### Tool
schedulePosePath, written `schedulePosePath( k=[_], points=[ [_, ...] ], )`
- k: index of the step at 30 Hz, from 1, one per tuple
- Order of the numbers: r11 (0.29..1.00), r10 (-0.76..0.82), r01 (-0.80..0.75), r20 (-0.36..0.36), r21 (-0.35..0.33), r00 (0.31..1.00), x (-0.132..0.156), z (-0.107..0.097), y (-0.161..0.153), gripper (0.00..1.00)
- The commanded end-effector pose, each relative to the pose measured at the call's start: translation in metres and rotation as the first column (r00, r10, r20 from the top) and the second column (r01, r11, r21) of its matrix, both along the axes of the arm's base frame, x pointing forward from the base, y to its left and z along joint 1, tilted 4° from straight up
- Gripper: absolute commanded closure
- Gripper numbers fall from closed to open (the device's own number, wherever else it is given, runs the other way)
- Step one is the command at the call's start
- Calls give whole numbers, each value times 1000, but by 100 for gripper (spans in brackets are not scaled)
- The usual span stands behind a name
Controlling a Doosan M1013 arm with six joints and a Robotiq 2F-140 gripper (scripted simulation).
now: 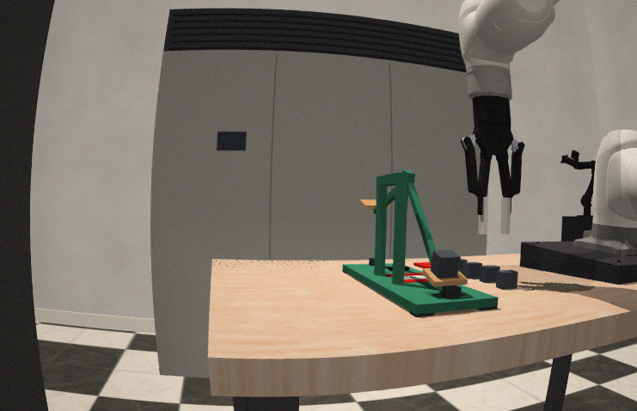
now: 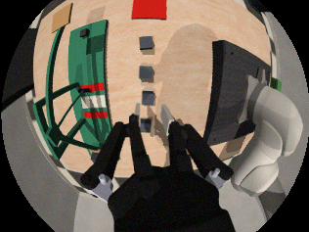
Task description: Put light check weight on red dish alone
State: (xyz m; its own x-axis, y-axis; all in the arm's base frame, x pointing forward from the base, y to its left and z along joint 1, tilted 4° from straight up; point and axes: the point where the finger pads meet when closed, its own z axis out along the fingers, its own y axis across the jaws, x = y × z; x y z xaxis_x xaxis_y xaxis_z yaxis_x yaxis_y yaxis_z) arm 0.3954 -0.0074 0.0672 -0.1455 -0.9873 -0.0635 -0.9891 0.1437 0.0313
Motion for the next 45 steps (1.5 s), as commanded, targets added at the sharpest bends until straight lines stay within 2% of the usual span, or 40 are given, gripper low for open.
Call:
schedulePosePath(
  k=[1, 2, 3, 45],
  points=[
    [1000, -6, 6, 0, -5, 1000, 1, 7, -4, 65],
    [1000, -6, 6, 0, -5, 1000, 1, 7, -4, 65],
    [1000, -6, 6, 0, -5, 1000, 1, 7, -4, 0],
    [1000, -6, 6, 0, -5, 1000, 1, 7, -4, 0]
  ],
)
